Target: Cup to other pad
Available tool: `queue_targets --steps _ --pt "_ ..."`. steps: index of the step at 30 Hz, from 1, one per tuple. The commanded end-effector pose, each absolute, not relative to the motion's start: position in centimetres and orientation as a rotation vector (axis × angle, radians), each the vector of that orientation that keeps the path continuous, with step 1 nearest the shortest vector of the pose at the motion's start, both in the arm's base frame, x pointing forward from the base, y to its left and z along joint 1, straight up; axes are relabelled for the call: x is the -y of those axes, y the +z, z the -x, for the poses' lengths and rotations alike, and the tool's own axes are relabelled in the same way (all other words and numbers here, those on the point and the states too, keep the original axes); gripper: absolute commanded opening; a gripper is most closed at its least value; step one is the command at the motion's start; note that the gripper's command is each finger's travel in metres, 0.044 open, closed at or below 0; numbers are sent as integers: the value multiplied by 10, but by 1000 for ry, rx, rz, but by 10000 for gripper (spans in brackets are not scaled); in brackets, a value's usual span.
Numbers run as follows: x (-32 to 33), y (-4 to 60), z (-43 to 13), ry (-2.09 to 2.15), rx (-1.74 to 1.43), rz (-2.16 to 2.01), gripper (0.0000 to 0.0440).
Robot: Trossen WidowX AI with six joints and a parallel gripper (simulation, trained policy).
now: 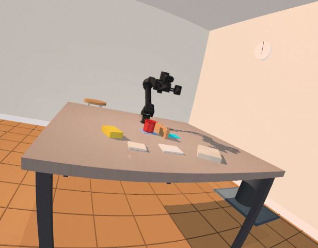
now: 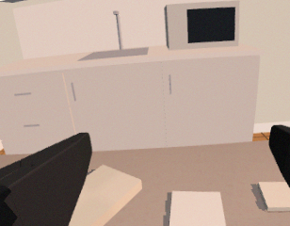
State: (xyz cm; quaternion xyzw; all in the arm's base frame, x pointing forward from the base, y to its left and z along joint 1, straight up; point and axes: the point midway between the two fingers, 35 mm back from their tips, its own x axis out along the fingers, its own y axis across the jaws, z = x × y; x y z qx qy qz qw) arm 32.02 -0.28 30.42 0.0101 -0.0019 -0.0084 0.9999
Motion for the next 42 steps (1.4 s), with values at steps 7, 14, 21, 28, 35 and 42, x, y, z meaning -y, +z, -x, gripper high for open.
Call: queue_targets --steps 7,14,21,28,35,42 --pt "0 296 -320 -22 -53 -48 216" --pt "-8 285 -322 -11 -140 -76 55" --pt "-19 276 -324 14 -237 -112 50" --pt "-29 269 -327 32 -338 -146 66" --pt "-38 262 -328 38 -441 -173 70" --pt "-44 255 -328 34 -547 -194 72"
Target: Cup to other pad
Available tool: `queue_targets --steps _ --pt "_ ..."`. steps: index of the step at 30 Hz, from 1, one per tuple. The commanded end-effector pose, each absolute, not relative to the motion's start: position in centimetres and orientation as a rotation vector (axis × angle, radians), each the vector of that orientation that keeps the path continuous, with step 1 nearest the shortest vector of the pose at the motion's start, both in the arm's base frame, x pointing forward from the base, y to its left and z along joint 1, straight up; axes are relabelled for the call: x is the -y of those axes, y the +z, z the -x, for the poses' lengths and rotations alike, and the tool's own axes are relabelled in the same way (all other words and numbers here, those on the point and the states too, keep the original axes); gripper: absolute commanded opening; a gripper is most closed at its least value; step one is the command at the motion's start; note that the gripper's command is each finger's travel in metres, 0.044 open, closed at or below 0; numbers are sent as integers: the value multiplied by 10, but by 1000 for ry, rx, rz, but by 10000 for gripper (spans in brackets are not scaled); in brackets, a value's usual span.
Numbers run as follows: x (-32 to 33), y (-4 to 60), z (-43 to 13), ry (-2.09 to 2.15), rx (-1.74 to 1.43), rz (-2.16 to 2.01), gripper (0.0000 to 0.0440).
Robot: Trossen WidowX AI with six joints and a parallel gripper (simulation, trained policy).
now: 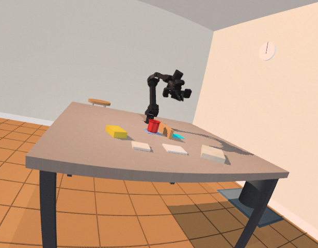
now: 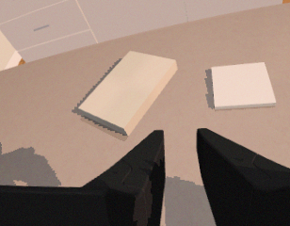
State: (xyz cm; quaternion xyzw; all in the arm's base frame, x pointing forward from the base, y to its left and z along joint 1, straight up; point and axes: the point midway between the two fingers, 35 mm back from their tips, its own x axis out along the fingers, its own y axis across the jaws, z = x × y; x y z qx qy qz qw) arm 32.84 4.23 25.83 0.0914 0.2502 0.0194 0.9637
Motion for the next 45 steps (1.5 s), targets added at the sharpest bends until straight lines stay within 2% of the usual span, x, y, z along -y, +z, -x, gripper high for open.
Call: queue_targets --steps 1,45 --pt "-45 254 -328 33 -562 -196 72" --pt "-36 197 -310 -58 -1235 -46 113"
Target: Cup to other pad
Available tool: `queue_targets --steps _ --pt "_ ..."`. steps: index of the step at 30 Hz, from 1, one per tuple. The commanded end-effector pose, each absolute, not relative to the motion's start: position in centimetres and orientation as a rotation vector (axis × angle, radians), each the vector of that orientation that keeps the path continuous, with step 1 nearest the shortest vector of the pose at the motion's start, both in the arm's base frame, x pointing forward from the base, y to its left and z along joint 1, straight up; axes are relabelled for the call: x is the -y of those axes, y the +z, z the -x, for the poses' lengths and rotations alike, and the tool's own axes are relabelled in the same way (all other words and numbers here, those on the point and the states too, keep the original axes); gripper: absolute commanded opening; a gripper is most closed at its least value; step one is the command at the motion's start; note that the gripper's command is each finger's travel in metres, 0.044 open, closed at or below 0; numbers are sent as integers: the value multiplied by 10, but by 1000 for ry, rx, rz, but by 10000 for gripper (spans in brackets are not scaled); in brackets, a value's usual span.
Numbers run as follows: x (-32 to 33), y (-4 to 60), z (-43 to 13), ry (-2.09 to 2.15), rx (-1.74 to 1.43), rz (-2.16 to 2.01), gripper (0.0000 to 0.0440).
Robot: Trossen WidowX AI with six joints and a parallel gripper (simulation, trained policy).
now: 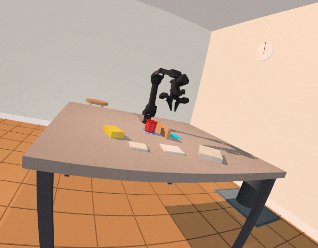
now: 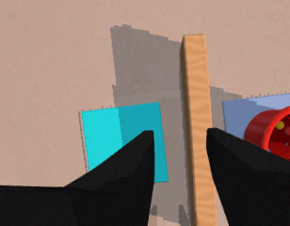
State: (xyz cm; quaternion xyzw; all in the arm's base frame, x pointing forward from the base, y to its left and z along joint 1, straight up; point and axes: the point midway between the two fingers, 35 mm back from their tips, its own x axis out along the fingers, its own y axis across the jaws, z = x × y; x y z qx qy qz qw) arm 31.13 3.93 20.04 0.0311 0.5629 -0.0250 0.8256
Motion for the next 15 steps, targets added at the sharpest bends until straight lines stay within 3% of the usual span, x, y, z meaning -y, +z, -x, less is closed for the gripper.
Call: queue_targets --steps 1,15 --pt "-34 195 -309 -59 -1249 -39 113" --pt "-12 172 -299 -56 -1440 57 100"
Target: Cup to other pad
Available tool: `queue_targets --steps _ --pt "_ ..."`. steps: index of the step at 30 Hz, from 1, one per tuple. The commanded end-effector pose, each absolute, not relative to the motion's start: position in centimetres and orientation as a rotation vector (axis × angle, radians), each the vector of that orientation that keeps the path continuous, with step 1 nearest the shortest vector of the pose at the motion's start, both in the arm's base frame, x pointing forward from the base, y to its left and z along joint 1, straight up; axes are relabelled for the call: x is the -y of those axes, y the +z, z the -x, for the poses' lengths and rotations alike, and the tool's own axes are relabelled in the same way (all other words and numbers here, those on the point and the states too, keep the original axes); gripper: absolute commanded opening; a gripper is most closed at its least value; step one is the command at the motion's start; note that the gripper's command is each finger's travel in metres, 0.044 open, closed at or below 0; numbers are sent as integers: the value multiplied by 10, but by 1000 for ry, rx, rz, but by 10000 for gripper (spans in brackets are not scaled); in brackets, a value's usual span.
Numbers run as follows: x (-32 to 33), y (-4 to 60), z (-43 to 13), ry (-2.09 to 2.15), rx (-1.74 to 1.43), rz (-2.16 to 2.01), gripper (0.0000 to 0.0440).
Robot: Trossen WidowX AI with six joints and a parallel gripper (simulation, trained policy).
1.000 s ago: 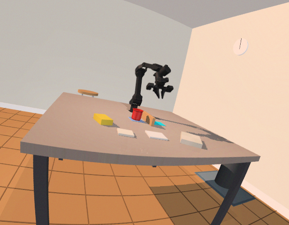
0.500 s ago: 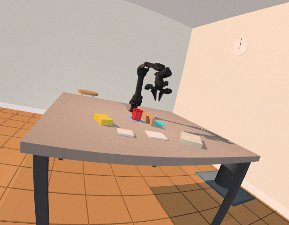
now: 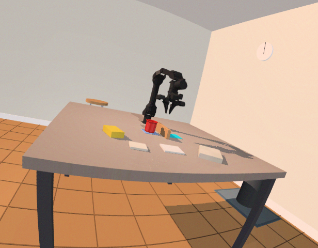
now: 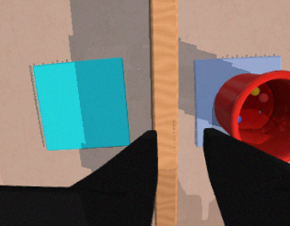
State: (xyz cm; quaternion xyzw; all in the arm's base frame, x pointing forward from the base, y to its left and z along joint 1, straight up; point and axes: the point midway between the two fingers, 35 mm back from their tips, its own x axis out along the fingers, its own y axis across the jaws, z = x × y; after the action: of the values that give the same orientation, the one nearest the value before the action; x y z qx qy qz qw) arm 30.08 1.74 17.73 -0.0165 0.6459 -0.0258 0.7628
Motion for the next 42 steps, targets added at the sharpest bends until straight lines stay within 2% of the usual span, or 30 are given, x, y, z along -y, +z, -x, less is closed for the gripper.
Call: queue_targets --steps 1,20,35,37,42 --pt "-10 170 -298 -56 -1451 64 101" --pt "24 122 -290 -13 -1590 155 150" --pt "38 65 -282 101 -1652 231 166" --pt "39 59 -282 126 -1651 247 143" --pt "42 49 -279 190 -1658 302 17"
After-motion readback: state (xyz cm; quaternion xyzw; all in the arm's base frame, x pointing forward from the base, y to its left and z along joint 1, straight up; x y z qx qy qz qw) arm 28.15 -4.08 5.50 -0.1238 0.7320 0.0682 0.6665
